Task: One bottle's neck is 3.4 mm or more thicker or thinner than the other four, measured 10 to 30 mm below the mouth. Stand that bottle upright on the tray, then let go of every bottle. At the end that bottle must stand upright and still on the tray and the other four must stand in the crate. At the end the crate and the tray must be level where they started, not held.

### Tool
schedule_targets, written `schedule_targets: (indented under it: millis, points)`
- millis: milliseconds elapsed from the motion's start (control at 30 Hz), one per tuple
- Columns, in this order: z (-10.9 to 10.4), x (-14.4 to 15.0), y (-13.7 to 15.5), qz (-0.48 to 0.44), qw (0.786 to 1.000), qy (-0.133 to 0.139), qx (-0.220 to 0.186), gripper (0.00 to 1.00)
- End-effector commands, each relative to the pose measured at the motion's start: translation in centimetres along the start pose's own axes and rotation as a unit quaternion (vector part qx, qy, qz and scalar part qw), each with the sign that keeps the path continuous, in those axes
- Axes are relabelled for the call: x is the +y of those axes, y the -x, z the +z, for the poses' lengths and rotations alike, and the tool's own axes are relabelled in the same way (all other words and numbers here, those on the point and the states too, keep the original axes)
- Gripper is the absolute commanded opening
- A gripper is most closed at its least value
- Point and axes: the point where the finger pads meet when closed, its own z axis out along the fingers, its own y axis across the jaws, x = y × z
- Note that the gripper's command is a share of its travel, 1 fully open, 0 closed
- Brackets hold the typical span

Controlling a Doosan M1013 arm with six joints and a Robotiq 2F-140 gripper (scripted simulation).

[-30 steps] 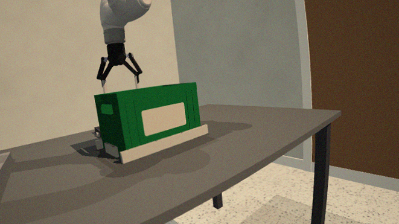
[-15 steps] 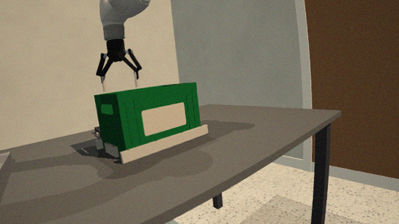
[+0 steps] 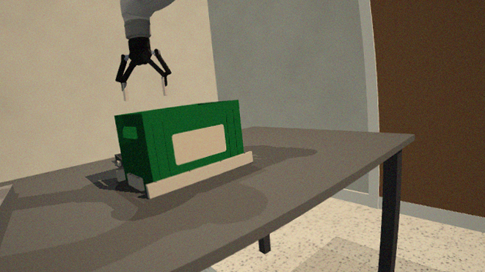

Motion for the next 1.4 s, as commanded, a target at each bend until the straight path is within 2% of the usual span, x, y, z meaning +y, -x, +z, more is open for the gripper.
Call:
schedule_targets:
  millis: [0,433,900,933,1367]
  points:
    - [-0.4,0.0,0.0,0.0,1.0,0.0,0.0,1.0]
    - [-2.9,0.0,0.0,0.0,1.0,0.0,0.0,1.0]
    - [-3.4,0.0,0.0,0.0,1.0,0.0,0.0,1.0]
    - [-3.4,0.0,0.0,0.0,1.0,0.0,0.0,0.0]
    - [-3.4,0.0,0.0,0.0,1.0,0.0,0.0,0.0]
